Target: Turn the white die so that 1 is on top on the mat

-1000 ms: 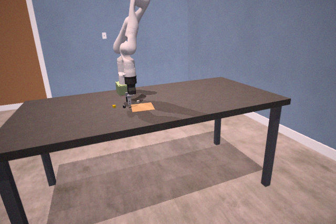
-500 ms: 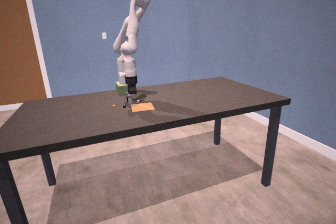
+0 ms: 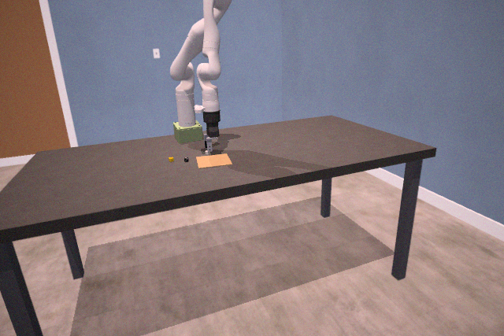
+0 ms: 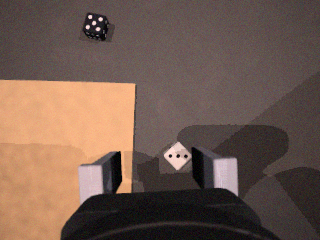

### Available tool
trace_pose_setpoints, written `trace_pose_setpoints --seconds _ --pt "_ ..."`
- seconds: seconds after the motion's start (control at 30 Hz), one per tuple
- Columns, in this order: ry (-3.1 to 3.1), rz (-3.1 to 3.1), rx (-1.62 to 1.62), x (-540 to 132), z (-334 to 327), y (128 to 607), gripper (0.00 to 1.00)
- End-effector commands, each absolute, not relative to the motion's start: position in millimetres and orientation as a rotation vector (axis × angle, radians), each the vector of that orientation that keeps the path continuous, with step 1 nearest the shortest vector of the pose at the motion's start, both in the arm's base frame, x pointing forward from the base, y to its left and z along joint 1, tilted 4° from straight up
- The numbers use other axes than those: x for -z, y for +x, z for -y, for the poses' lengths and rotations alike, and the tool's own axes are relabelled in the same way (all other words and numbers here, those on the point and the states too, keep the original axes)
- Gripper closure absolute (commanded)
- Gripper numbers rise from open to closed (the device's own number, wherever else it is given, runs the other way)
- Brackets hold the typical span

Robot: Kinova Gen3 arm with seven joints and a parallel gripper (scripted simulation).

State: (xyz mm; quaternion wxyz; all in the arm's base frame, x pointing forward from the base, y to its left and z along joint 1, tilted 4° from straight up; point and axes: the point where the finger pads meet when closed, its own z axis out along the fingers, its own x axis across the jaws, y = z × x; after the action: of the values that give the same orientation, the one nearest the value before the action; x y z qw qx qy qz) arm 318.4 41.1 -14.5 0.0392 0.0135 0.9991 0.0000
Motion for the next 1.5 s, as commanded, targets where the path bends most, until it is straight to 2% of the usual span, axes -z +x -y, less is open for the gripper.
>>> trace_pose_setpoints --seconds 0.0,1.47 --pt "-0.007 -3.063 -0.007 13.6 -60.2 310.9 0.00" --pt "-0.007 -3.063 -0.007 13.9 -69.1 306.2 0.00"
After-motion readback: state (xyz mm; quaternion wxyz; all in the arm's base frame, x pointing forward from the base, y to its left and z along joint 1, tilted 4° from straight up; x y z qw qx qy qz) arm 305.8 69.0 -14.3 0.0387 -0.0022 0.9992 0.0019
